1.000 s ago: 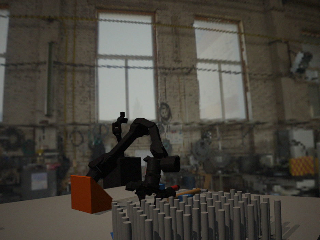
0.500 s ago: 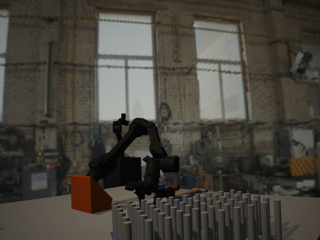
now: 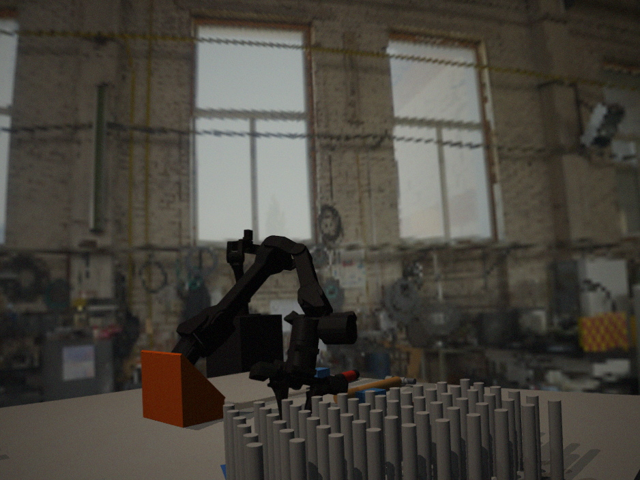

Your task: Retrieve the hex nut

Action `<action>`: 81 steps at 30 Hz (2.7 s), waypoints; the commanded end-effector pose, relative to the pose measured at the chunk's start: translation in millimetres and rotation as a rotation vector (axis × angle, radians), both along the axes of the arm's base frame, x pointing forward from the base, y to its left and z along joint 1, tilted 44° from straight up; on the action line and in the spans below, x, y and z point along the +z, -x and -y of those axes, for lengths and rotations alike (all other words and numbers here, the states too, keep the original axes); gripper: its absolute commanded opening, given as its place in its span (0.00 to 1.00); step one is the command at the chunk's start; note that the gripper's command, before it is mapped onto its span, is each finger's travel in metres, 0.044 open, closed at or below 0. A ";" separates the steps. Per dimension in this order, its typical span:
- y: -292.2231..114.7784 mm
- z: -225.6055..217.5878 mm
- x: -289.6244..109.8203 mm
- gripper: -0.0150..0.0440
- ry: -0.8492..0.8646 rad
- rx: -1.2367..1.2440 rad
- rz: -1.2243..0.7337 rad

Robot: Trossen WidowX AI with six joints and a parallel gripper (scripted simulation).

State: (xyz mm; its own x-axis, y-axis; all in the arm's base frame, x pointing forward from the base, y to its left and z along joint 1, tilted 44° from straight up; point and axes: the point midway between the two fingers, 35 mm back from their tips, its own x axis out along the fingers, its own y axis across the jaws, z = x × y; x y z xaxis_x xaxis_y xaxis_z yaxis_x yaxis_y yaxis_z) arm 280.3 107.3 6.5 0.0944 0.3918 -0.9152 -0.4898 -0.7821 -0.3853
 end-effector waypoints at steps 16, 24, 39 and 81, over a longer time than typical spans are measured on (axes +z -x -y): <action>-0.3 7.7 8.7 0.25 0.006 -0.004 0.001; -1.2 11.7 13.6 0.25 0.006 -0.003 0.002; 35.9 4.9 34.4 0.25 0.006 -0.006 -0.002; 4.3 129.5 93.2 0.25 -0.014 -0.505 -0.204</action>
State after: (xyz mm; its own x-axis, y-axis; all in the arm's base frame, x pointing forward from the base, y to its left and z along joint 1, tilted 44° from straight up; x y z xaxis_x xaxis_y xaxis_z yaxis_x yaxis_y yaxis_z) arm 272.1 -13.0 101.6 0.0898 0.3631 -0.9274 -0.8196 -0.5020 -0.2760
